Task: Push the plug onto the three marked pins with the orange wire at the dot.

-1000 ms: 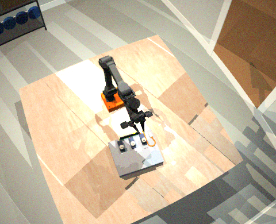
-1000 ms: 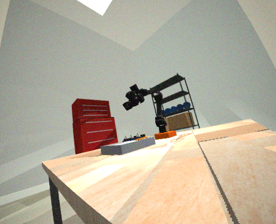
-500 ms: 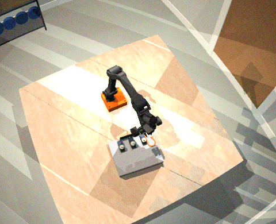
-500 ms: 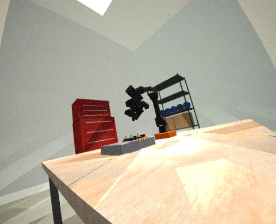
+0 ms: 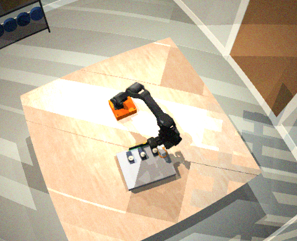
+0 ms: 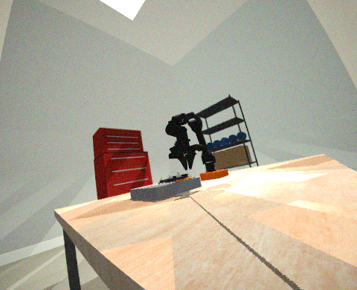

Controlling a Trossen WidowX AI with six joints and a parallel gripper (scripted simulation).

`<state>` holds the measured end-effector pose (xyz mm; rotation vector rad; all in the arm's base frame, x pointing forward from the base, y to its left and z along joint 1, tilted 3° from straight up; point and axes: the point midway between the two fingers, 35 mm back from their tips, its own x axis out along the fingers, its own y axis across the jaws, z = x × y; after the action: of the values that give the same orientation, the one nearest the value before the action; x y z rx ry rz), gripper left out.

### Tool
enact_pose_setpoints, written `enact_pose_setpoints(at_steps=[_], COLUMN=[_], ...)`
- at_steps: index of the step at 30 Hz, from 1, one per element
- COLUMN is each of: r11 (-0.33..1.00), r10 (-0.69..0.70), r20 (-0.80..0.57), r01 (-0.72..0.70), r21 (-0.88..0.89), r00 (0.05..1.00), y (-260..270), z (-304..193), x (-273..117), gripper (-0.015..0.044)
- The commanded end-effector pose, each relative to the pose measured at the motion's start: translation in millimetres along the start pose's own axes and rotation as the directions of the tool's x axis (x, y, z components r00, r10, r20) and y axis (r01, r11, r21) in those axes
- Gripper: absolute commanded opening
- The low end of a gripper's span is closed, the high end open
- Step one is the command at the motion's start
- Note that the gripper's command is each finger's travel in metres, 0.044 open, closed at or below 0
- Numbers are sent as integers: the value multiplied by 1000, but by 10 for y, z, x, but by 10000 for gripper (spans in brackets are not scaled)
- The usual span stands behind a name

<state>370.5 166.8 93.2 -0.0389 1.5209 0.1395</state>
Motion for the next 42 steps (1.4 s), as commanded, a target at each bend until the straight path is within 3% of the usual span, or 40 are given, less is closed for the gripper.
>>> enact_pose_setpoints(at_steps=[1, 7, 25, 28, 34, 42], r11=[1000, 1000, 1000, 1000, 1000, 1000], r10=[-2, -2, -1, -1, -1, -1], r20=[-24, -24, -24, -24, -24, -24], r01=[2, 2, 2, 2, 2, 2], r21=[10, 10, 10, 10, 10, 10], r00=[1000, 1000, 1000, 1000, 1000, 1000], y=[15, 14, 14, 14, 14, 18], z=[-7, -13, -18, -18, -18, -2], x=[35, 259, 421, 421, 421, 241], gripper=[115, 115, 115, 36, 0, 0])
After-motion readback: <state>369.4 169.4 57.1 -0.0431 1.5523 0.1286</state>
